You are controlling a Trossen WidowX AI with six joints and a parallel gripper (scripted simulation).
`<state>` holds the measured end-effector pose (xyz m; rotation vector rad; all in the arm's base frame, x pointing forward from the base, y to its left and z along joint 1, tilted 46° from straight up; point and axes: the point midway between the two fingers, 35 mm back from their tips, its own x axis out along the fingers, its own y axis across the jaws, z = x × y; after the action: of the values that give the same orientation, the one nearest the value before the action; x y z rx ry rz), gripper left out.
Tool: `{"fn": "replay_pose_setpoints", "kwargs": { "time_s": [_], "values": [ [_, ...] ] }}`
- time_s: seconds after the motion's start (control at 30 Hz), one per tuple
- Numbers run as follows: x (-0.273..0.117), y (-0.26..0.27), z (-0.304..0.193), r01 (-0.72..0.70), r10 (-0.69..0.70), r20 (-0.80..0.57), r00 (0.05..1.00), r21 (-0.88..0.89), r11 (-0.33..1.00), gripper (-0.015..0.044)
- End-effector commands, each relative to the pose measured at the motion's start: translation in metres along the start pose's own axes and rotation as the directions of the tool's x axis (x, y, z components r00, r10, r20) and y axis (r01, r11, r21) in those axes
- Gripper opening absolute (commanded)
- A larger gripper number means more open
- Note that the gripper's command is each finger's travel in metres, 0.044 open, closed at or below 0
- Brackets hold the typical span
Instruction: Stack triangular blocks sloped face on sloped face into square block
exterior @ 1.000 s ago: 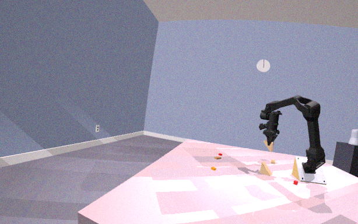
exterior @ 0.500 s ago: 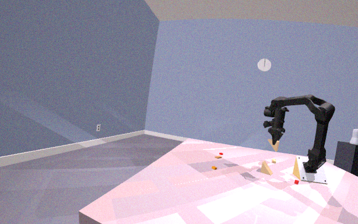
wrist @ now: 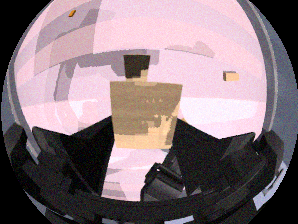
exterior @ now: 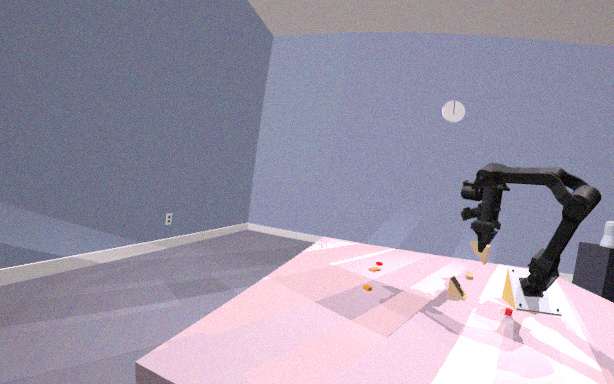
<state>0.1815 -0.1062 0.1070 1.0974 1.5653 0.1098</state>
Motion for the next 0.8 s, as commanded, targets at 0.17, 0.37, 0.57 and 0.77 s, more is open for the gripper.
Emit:
{"fn": "replay_pose_setpoints", "kwargs": {
  "time_s": [0.17,0.37,0.57,0.77],
  "values": [
    [0.004,0.013,-0.014,-0.007,0.007,-0.004,1.000,0.008,1.000,0.0000],
    [0.029,0.013,-0.001,-0.009,0.009,-0.014,1.000,0.004,1.000,0.0000],
    [0.056,0.014,0.008,-0.012,0.012,-0.028,1.000,-0.001,1.000,0.0000],
    [0.076,0.015,0.013,-0.016,0.016,-0.040,0.999,-0.004,1.000,0.0000]
  ]
}}
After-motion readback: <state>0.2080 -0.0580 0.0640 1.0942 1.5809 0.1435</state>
